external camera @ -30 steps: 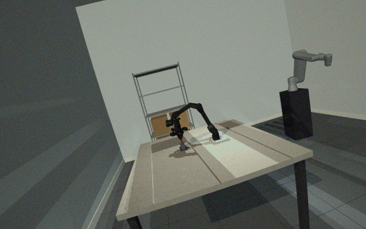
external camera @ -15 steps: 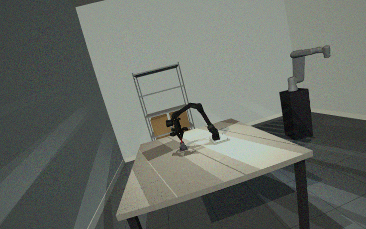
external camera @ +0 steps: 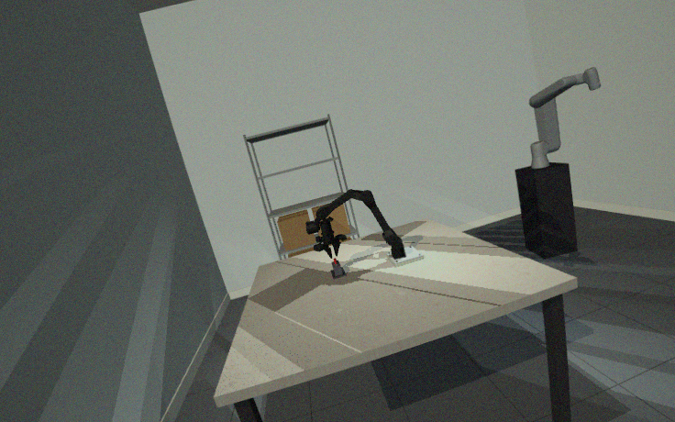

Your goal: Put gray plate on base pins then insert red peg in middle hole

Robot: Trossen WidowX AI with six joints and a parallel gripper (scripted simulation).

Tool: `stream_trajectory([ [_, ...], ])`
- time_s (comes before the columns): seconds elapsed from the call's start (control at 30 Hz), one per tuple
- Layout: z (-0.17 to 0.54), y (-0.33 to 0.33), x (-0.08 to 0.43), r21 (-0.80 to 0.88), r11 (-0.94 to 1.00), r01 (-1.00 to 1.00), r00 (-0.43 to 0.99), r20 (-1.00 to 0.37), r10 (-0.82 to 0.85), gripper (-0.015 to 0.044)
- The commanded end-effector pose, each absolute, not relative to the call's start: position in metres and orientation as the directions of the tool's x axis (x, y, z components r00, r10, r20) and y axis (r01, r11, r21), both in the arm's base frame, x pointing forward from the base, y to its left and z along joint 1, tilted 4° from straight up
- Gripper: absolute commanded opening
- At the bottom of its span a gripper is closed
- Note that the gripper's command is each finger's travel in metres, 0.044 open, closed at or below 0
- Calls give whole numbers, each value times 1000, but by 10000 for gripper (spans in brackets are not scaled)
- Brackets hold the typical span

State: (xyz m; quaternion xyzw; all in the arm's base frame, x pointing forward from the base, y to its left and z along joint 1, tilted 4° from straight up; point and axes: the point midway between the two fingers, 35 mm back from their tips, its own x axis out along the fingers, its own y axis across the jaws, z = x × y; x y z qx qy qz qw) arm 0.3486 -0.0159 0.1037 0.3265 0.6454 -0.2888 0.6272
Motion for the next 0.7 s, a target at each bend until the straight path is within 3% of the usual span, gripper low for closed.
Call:
stream_trajectory([
  [0.0, 104, -16, 349, 36, 620, 784, 0, -998, 59, 150],
  [0.67, 117, -19, 346, 41, 622, 782, 3, -998, 62, 150],
])
